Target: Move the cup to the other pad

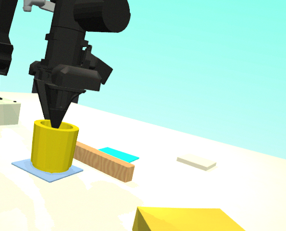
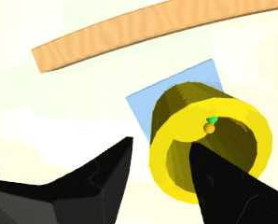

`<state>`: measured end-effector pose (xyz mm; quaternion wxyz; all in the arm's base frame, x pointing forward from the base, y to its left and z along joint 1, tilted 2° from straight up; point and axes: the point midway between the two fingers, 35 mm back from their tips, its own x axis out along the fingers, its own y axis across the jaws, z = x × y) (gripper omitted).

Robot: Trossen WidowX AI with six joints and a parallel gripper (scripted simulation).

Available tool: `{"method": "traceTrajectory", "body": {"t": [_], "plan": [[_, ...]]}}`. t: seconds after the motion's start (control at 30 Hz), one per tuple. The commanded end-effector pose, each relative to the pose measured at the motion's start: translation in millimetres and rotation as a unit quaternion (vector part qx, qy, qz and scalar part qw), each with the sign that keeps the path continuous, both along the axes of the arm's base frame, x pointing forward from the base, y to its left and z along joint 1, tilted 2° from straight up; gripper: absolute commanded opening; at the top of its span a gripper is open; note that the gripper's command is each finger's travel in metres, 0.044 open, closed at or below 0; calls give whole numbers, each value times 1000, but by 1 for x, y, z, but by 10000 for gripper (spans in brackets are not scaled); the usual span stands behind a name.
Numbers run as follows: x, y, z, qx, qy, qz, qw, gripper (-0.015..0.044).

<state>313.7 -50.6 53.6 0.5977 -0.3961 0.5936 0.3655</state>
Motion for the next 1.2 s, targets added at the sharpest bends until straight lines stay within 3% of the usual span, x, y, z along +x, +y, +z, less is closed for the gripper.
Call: {"method": "traceTrajectory", "body": {"t": [0.0, 0.63, 1.17], "plan": [[-1, -1, -8, -2, 3, 1, 1000, 166], [-2, -1, -30, -2, 3, 1, 1000, 166], [-2, 0, -29, 0, 2, 0, 1000, 60]]}}
